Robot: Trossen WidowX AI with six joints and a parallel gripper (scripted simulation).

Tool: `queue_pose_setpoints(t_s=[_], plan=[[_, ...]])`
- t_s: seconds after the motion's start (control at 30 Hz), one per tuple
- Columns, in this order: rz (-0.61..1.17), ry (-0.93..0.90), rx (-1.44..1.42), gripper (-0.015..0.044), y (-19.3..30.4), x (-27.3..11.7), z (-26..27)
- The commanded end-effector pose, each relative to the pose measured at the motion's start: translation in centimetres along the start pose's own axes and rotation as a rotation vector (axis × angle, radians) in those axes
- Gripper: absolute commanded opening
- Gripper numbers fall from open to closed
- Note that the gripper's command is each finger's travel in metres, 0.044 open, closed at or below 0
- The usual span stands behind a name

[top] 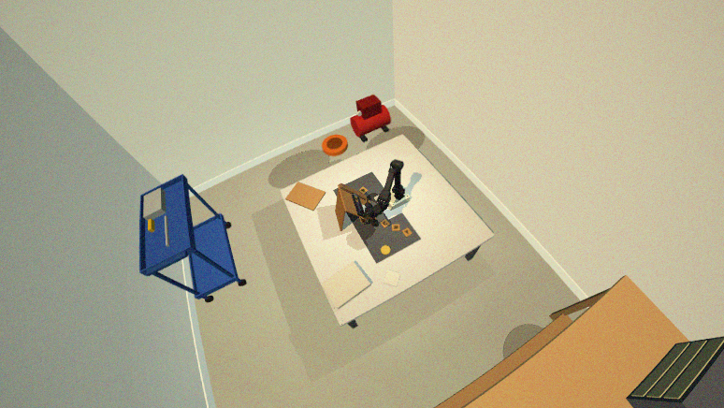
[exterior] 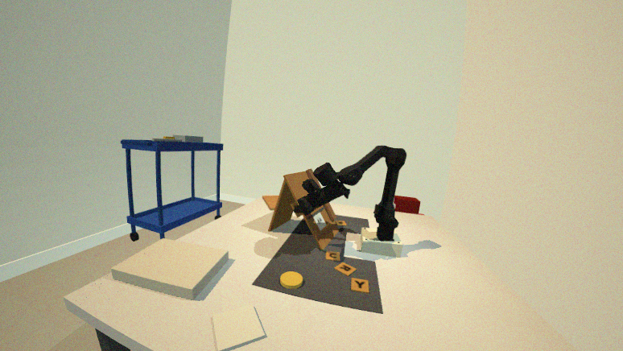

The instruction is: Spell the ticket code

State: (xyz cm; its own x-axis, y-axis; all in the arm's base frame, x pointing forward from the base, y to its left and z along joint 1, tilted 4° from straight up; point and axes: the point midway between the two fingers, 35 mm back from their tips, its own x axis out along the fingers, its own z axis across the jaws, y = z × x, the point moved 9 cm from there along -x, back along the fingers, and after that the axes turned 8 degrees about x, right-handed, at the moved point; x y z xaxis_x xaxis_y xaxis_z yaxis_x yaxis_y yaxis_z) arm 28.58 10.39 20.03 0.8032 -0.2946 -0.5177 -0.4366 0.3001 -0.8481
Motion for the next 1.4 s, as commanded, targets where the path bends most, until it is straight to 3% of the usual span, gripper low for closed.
queue_pose_setpoints(t_s=[0.0, 1.37], plan=[[0.001, -0.002, -0.002, 0.0, 0.0, -0.1, -0.3], [0.0, -0.001, -0.004, 0.0, -0.3, -0.1, -2.3]])
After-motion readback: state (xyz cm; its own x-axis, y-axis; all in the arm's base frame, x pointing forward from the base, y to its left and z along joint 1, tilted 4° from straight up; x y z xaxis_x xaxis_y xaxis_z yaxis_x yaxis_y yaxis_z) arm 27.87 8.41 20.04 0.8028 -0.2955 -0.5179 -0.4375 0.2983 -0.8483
